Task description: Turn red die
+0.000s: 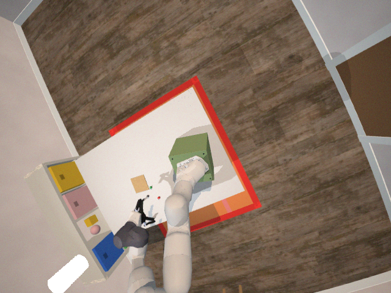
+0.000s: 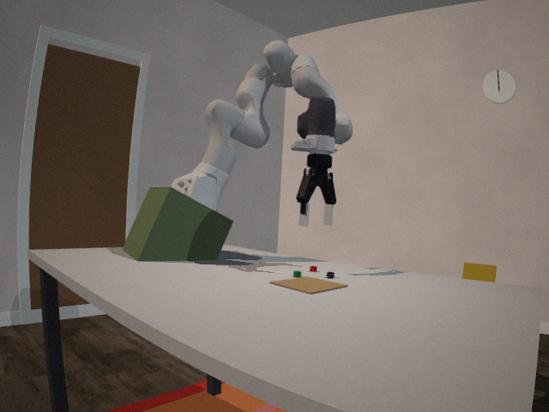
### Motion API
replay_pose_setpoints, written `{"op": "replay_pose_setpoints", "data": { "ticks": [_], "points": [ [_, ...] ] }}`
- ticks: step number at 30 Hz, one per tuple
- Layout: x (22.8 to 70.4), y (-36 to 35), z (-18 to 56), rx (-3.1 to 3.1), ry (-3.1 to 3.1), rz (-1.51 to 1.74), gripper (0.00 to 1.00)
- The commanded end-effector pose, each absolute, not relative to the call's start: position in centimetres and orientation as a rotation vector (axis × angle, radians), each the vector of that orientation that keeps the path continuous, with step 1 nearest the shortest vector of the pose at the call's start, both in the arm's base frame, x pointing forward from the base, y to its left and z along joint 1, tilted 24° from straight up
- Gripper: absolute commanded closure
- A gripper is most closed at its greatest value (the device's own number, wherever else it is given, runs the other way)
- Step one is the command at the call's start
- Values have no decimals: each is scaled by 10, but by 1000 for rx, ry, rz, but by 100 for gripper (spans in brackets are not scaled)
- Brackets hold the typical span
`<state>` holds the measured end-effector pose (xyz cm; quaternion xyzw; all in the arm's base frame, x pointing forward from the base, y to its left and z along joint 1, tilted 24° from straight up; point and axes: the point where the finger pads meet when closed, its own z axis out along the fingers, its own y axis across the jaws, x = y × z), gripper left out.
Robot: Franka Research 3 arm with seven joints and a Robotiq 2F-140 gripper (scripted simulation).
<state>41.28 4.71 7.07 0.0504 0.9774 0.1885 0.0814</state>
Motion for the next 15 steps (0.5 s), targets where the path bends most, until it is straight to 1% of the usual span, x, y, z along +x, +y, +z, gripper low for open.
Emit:
{"op": "replay_pose_setpoints", "data": {
  "ticks": [1,5,10,15],
  "points": [
    [413,47,70,158,2921,563,0],
    [413,47,70,128,2919,561,0],
    [413,48,69,-149,2886,530,0],
    [414,49,68,-254,2867,518,0]
  ]
}}
